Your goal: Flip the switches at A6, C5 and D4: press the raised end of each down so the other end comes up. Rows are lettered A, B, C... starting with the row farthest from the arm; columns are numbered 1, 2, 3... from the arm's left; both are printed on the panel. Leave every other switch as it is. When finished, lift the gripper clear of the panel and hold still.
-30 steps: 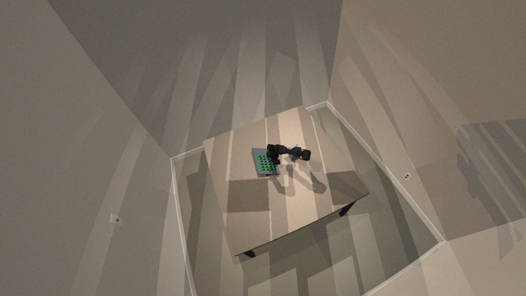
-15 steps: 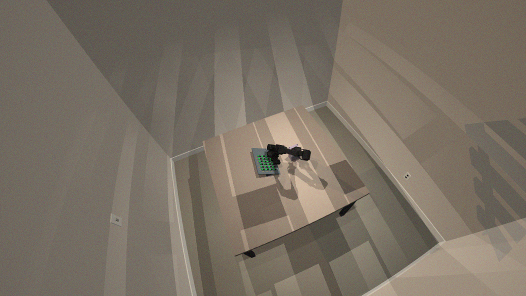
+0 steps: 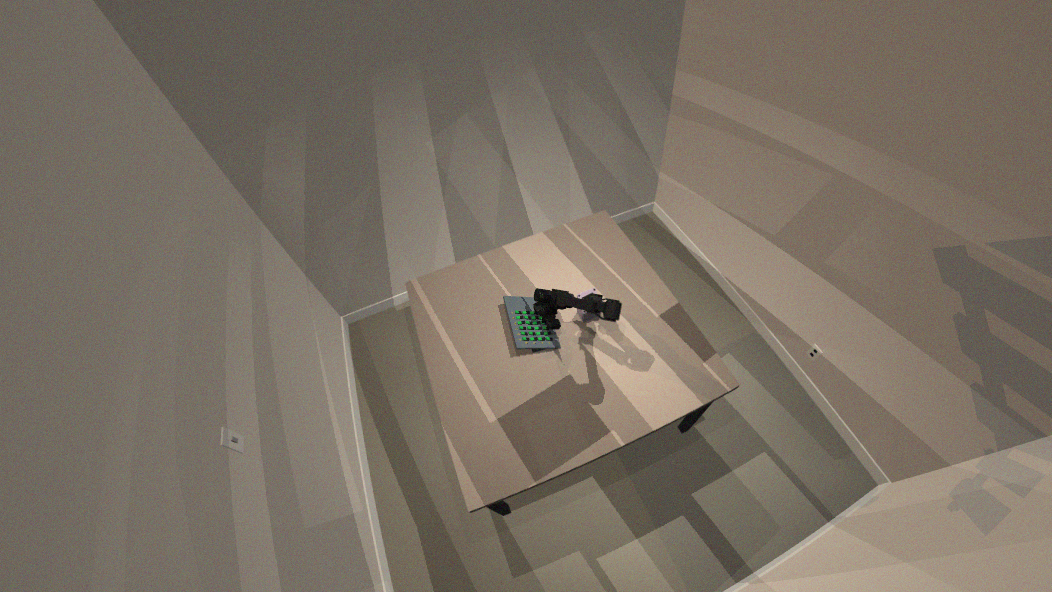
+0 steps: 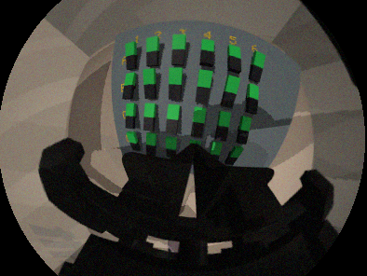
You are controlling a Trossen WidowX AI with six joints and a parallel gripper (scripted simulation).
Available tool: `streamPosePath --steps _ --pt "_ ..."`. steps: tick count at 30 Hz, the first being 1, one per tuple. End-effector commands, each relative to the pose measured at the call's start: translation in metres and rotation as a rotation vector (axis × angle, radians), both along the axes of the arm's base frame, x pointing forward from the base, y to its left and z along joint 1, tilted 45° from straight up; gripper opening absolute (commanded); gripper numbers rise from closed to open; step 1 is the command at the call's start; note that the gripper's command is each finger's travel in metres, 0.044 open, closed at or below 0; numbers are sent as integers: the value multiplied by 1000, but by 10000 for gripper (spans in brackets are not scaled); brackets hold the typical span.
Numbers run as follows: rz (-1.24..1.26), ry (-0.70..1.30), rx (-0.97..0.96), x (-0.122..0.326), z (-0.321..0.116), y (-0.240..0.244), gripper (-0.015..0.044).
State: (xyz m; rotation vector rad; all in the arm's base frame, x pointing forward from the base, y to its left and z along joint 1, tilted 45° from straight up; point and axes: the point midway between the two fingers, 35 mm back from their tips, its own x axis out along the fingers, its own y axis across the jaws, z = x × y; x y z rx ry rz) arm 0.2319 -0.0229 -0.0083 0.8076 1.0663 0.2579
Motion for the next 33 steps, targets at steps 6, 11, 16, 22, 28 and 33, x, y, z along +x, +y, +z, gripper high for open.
streamPosePath --steps 6,11,16,22,28,33 --pt "-3 6 1 0 -2 1 0" --pt "-3 6 1 0 -2 1 0" --pt "-3 6 1 0 -3 2 0" --pt "-3 6 1 1 -3 2 0" --pt "-3 6 1 1 -4 3 0" --pt "-1 0 -1 2 -2 1 0"
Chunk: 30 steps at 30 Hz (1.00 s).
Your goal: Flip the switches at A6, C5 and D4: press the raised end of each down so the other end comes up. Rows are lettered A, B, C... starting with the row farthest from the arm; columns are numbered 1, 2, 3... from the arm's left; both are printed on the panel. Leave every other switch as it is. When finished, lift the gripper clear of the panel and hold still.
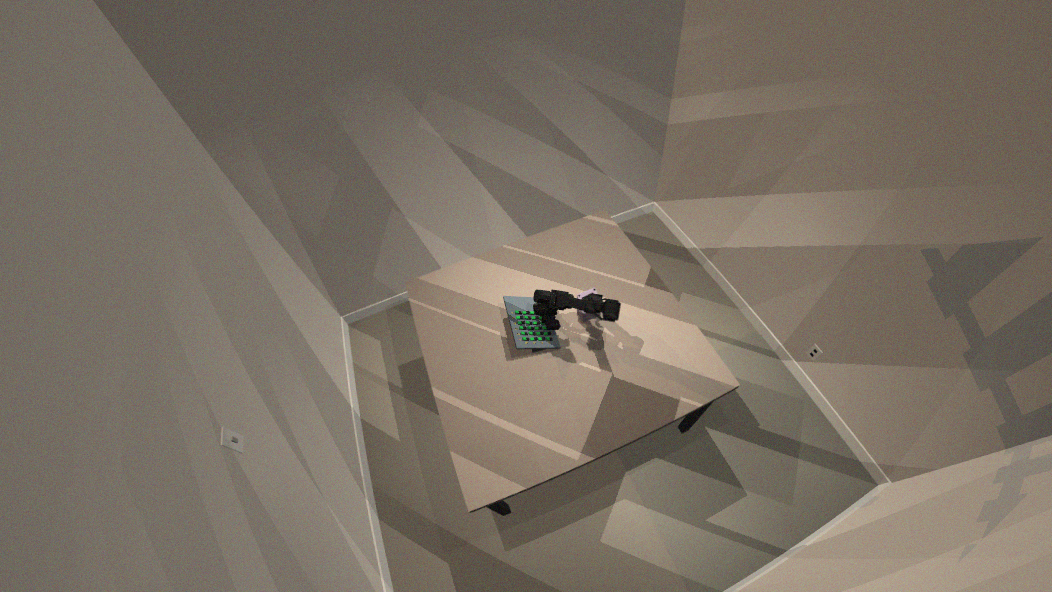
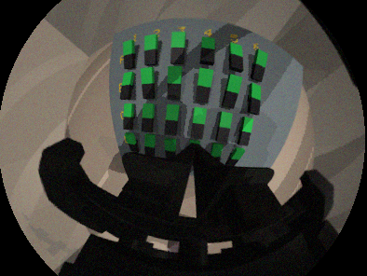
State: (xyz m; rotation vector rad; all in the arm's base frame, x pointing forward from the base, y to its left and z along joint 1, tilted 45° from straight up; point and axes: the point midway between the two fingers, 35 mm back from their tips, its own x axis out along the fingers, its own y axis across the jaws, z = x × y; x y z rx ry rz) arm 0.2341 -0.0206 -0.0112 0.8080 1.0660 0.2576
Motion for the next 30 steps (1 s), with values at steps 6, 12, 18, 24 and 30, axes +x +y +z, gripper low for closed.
streamPosePath --steps 6,12,18,24,30 --pt "-18 -6 -8 -31 37 -32 0" --pt "-21 -9 -6 -35 42 -35 0" --pt "-21 -10 -6 6 69 -52 0" --pt "-21 -11 -6 8 70 -52 0" --pt "-21 -11 -6 8 70 -52 0"
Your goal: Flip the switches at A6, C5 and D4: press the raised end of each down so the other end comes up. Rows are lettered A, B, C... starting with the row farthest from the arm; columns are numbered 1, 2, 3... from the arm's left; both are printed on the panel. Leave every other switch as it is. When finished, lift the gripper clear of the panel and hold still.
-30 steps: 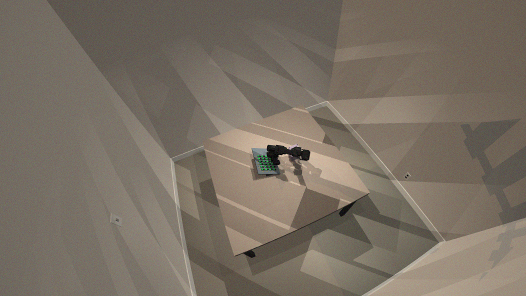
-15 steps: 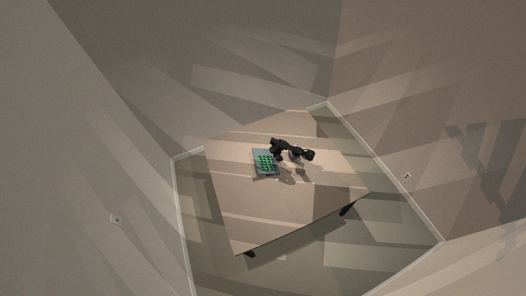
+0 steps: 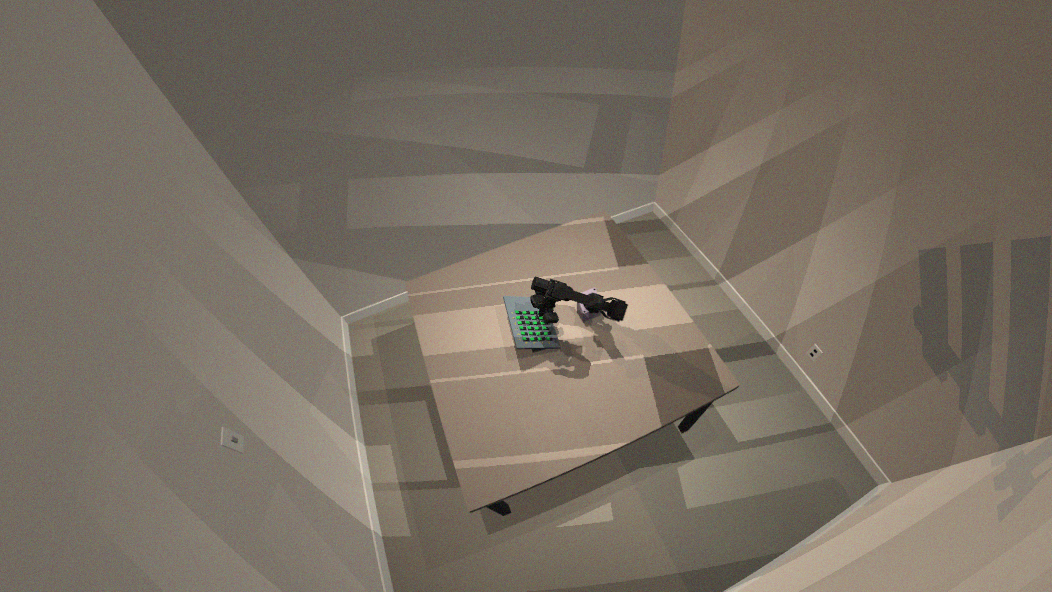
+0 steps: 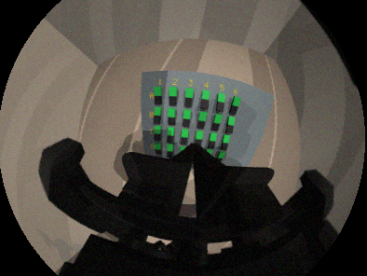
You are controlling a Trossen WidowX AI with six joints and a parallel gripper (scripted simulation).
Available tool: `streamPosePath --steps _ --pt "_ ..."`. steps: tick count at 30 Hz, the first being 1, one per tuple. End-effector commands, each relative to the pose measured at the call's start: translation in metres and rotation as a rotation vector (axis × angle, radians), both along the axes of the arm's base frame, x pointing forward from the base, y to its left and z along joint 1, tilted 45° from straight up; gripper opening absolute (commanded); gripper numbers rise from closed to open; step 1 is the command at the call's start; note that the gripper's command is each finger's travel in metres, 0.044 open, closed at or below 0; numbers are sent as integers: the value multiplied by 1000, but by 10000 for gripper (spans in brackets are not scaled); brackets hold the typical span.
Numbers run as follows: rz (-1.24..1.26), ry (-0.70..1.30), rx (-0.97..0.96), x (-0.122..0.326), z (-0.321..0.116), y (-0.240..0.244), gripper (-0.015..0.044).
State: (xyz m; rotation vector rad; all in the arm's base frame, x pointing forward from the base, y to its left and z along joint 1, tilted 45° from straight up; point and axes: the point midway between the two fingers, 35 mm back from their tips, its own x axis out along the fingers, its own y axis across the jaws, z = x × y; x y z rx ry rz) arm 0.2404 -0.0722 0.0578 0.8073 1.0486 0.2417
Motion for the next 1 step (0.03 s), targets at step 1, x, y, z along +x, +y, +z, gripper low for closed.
streamPosePath --steps 1 --pt "-3 0 2 1 1 -1 0"
